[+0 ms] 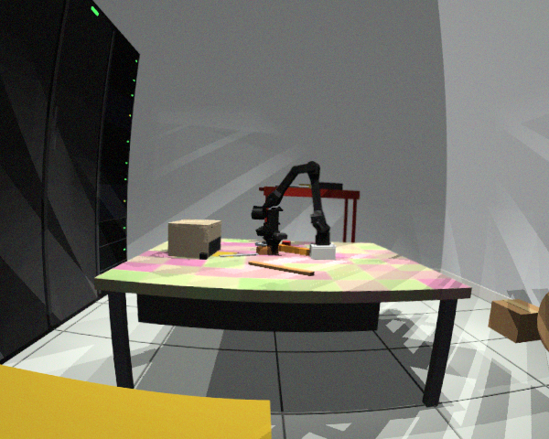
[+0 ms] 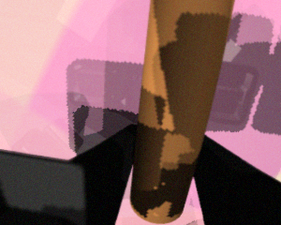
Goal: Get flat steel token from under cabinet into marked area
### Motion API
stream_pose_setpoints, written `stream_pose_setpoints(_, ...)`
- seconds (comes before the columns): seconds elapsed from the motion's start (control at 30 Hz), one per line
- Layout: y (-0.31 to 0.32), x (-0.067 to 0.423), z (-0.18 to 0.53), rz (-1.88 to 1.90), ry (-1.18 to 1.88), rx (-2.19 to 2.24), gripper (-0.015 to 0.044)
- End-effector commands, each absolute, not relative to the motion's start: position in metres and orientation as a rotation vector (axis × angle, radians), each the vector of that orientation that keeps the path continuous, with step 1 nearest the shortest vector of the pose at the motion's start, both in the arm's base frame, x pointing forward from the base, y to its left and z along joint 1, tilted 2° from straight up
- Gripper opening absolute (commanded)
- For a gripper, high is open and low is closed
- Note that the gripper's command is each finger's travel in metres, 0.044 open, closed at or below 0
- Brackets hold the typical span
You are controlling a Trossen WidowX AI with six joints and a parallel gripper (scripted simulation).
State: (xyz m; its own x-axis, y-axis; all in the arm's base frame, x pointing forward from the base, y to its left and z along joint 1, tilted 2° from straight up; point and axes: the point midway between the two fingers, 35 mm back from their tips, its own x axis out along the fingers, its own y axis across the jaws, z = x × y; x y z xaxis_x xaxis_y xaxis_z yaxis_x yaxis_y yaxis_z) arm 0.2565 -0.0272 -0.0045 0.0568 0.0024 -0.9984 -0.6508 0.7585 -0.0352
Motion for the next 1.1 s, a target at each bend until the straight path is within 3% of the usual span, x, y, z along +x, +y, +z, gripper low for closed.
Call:
stream_pose_setpoints(0.0,-0.032,0.257,-0.004,0.535,1.441,-0.566,0.0)
stream_pose_setpoints(1.07,-0.065,0.256,-0.004,0.533,1.442,-0.568,0.0)
